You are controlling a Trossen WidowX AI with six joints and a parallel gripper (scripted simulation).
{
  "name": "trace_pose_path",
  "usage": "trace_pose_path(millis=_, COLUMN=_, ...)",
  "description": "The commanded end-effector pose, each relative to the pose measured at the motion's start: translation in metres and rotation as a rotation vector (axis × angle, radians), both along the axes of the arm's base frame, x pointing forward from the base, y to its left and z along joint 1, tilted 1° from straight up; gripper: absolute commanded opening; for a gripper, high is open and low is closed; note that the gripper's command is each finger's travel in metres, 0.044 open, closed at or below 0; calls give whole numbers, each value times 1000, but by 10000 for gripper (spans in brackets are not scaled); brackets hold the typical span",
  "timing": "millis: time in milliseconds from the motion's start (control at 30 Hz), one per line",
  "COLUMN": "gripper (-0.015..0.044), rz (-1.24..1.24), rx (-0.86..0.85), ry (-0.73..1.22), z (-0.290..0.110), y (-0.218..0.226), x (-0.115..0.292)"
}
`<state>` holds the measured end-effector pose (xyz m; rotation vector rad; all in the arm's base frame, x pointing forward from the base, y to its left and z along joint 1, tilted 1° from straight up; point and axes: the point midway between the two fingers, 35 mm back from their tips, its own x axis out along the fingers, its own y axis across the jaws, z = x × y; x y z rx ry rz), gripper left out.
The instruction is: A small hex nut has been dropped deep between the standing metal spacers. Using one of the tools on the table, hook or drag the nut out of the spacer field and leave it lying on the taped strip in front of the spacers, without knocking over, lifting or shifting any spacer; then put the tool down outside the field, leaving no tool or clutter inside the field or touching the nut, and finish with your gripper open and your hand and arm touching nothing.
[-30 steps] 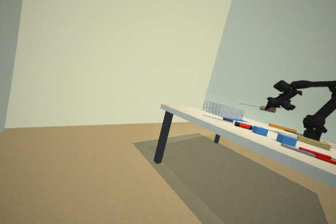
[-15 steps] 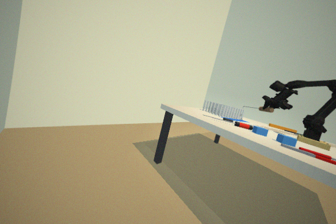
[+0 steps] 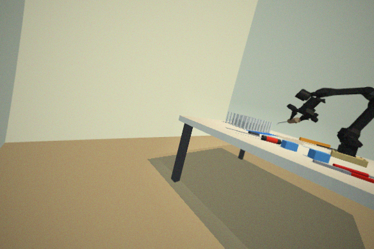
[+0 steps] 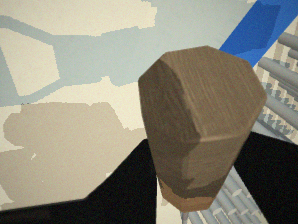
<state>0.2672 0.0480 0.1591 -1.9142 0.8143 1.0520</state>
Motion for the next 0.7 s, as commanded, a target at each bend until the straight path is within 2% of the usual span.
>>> trace_pose_path(millis=0, gripper=0, rz=-126, rx=70, ry=-10, z=4, y=-7, x=7)
trace_pose_path(millis=667, gripper=0, rz=-735, rx=369, ry=-60, z=12, y=-51, x=28)
